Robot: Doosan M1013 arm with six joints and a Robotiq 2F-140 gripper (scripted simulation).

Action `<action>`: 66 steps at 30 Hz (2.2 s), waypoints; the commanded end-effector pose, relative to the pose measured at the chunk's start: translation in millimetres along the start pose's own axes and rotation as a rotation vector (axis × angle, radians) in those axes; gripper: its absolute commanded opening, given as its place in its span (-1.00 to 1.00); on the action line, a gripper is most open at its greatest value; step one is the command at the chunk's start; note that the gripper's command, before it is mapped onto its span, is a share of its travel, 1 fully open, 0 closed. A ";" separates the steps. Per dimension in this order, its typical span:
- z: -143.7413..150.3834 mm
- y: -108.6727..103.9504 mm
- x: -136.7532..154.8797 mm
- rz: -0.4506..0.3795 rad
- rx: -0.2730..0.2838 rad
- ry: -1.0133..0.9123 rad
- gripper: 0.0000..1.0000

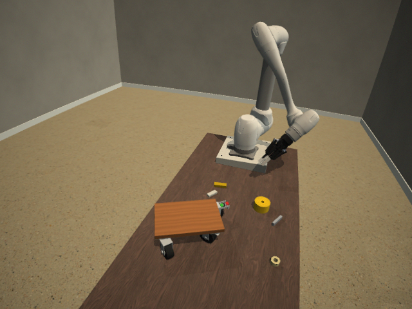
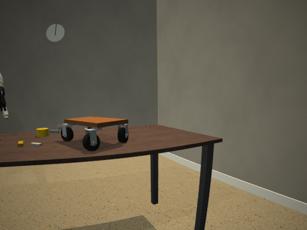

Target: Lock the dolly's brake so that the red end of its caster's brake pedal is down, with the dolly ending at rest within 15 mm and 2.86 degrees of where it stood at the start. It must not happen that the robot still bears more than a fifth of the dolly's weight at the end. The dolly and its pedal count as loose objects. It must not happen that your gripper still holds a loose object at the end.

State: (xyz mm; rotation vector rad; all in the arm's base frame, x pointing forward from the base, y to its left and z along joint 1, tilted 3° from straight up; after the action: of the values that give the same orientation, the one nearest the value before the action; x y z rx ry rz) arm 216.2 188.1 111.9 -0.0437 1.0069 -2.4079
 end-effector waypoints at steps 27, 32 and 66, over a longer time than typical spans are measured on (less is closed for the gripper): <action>32.6 49.0 -154.5 -0.328 -0.470 -0.210 -1.00; 55.9 67.5 -187.9 -0.312 -0.559 -0.224 -1.00; 221.6 176.5 -299.3 -0.075 -0.784 -0.236 -1.00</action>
State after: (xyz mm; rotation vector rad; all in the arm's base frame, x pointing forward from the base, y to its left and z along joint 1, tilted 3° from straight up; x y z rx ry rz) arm 602.5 84.5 202.9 -0.6295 1.7706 -1.8664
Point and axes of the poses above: the point where the finger pads meet when closed, its own y axis out along the fingers, its own z axis across the jaws, x = y × z, the point moved 1 cm from there along -y, back along the fingers, and after that the axes turned 7 degrees about y, right-handed, at the moved point
